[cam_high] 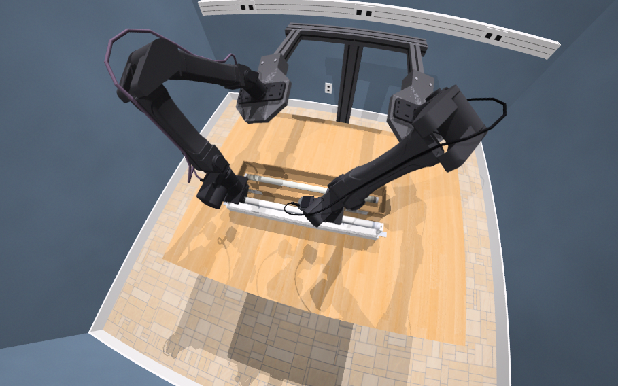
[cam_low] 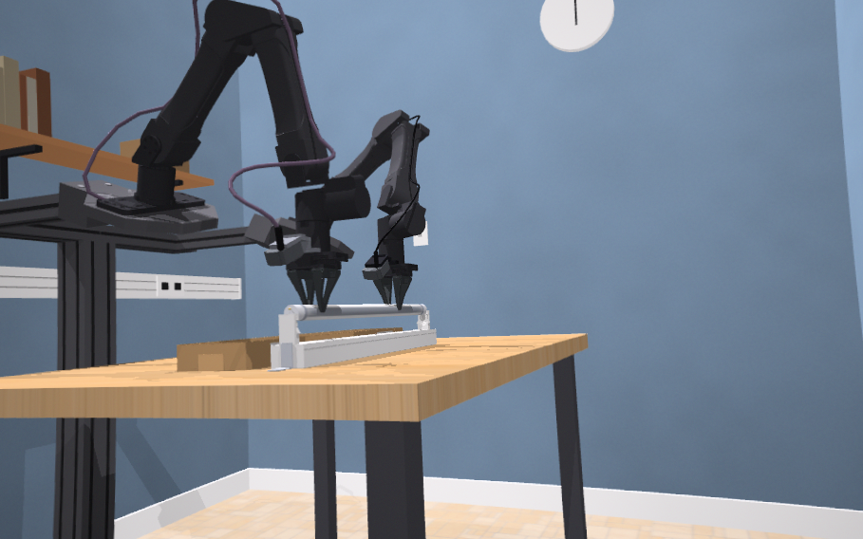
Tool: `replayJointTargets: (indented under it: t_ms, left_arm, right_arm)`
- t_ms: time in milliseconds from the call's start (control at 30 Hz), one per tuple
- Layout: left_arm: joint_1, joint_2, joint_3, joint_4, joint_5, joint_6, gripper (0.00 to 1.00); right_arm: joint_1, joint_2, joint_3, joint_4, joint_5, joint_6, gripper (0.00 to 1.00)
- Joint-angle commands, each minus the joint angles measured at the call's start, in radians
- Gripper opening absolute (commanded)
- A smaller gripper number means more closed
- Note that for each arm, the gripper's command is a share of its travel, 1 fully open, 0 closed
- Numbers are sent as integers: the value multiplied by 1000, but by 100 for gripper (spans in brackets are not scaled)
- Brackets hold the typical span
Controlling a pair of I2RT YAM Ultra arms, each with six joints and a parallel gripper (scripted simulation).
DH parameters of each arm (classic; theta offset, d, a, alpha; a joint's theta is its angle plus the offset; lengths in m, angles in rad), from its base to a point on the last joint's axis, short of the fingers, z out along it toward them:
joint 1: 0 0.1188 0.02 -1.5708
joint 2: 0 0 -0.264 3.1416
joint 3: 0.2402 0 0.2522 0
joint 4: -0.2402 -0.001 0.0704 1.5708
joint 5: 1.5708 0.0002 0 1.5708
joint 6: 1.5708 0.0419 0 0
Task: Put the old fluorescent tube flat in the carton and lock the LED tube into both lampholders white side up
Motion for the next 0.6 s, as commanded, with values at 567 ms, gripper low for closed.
replayJointTargets:
  t_ms: [567]
  left_arm:
    - [-8, 22, 13, 30, 8, 19, 11]
  right_arm:
    - [-5, 16, 22, 19, 6, -10, 11]
